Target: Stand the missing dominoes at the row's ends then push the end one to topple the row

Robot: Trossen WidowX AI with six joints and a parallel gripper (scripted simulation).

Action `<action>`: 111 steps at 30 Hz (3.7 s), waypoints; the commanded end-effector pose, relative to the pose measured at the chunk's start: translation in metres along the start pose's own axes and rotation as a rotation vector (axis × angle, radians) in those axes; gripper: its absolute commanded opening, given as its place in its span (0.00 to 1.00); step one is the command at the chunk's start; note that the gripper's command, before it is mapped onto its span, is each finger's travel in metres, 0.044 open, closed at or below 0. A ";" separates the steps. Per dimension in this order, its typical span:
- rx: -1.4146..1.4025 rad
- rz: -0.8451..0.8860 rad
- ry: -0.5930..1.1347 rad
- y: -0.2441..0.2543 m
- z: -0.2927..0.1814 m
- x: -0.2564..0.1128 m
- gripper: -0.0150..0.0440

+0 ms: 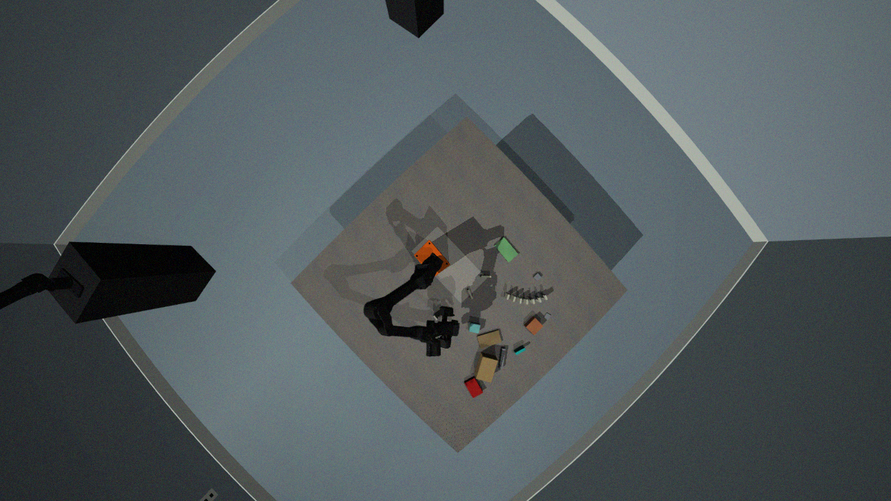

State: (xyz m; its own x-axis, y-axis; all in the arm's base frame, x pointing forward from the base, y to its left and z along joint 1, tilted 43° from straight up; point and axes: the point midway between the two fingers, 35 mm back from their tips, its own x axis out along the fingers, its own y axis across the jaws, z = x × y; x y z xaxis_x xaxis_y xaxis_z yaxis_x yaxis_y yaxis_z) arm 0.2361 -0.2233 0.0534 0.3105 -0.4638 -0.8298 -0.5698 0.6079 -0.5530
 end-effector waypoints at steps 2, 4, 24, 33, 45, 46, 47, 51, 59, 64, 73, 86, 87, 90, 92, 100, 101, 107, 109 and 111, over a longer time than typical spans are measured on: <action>-0.619 0.231 0.397 0.017 -0.024 -0.076 1.00; -0.691 0.263 0.436 0.019 -0.028 -0.086 1.00; -0.728 0.281 0.455 0.021 -0.047 -0.058 1.00; -0.730 0.279 0.460 0.025 -0.064 -0.034 1.00; -0.731 0.279 0.460 0.026 -0.071 -0.022 0.96; -0.731 0.279 0.460 0.026 -0.071 -0.022 0.91; -0.731 0.279 0.460 0.026 -0.071 -0.022 0.87; -0.731 0.279 0.460 0.026 -0.071 -0.022 0.69; -0.731 0.279 0.460 0.026 -0.071 -0.022 0.44; -0.731 0.279 0.460 0.026 -0.071 -0.022 0.44; -0.721 0.289 0.444 0.014 -0.022 -0.087 0.44; -0.726 0.282 0.460 0.014 -0.004 -0.139 0.44; -0.724 0.281 0.460 0.014 -0.003 -0.139 0.44; -0.679 0.270 0.451 0.012 0.013 -0.132 0.44; -0.620 0.258 0.442 0.011 0.036 -0.122 0.44; -0.315 0.200 0.441 0.028 0.139 -0.077 0.44; -0.272 0.191 0.445 0.033 0.151 -0.071 0.44; -0.068 0.142 0.468 0.065 0.209 -0.043 0.44; -0.005 0.124 0.476 0.078 0.225 -0.034 0.44; 0.058 0.105 0.484 0.093 0.241 -0.025 0.44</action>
State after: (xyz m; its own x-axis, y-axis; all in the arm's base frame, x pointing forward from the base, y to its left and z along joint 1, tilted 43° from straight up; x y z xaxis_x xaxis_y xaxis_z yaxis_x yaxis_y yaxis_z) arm 0.3421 -0.0374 0.0458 -0.1357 -0.6330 -0.7621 -0.6498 0.6376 -0.4138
